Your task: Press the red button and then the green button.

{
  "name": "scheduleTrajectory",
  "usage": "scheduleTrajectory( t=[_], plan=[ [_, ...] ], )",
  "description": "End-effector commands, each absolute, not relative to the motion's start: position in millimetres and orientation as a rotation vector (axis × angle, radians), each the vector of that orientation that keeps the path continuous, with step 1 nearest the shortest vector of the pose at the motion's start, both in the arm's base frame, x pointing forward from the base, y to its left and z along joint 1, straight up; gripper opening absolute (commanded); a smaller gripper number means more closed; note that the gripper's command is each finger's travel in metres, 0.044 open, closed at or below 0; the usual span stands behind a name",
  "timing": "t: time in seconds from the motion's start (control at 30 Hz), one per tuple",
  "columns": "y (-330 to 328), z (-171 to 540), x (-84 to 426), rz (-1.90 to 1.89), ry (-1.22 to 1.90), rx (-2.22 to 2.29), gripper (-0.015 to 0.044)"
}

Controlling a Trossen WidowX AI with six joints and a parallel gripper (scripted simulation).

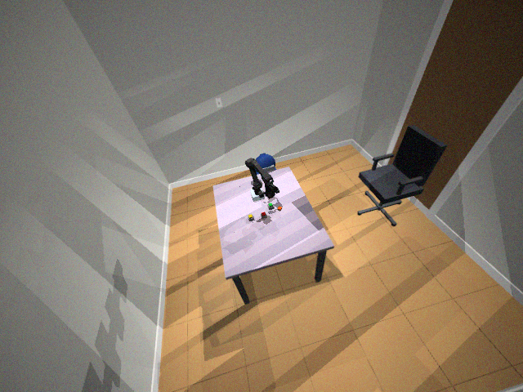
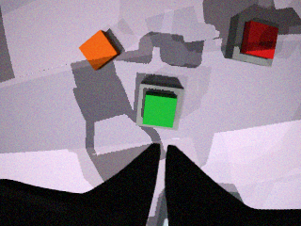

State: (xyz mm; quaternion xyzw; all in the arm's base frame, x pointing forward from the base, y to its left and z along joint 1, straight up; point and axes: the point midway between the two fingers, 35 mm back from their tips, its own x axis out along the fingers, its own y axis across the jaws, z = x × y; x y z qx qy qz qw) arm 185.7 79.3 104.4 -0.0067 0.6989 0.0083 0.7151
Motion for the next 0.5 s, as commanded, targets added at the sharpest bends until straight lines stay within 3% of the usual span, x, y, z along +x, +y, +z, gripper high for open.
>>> scheduleTrajectory(
  t=[0.0, 0.17, 0.47],
  plan=[
    [81.7, 99.8, 179.7, 0.007, 1.553, -0.005, 0.002],
    [81.6, 43.1, 180.6, 0.007, 1.553, -0.005, 0.002],
    [81.7, 33.3, 180.8, 0.007, 1.554, -0.005, 0.002]
  ],
)
